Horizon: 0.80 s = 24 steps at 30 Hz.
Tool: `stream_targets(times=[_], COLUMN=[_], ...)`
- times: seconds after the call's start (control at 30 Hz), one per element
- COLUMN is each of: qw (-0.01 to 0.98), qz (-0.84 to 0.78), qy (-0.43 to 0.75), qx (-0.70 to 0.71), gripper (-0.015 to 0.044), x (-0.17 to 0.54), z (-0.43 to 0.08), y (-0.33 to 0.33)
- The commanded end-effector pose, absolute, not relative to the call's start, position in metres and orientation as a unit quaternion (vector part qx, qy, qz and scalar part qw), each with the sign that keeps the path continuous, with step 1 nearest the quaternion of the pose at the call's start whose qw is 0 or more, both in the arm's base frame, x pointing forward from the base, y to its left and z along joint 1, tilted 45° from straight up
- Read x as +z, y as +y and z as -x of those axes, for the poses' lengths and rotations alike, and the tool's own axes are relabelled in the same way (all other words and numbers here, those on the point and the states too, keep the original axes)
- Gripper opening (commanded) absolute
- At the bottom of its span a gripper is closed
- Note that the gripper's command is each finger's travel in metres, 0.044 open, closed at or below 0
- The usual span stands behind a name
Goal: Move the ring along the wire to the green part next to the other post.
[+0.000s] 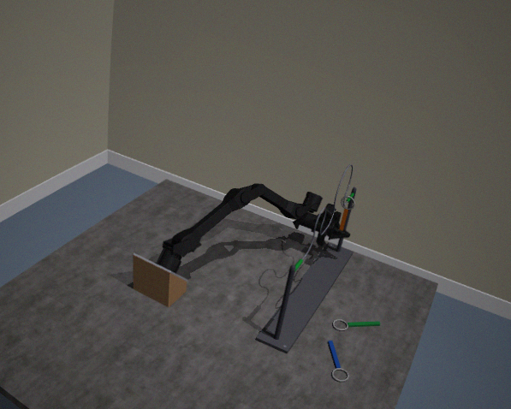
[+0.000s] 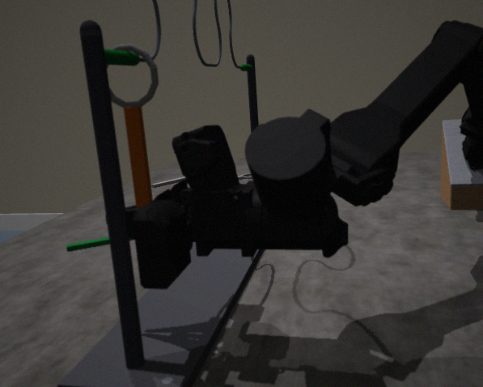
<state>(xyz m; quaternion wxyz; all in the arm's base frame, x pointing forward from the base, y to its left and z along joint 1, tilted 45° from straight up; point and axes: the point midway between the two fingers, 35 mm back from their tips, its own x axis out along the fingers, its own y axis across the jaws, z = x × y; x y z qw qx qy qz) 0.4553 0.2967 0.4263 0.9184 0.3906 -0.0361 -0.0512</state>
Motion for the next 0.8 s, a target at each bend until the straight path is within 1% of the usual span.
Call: stream_targets(times=[0.0, 0.23, 0.77], qw=[0.918, 0.918, 0.918], qz=[-0.391, -0.392, -0.392], qy=[-0.036, -0.035, -0.035], qx=[-0.051, -0.054, -0.054], gripper=[-0.015, -0.015, -0.015], x=[0.426, 0.437, 0.437], z=[-0.455, -0.454, -0.454], y=[0.297, 0.286, 0.286])
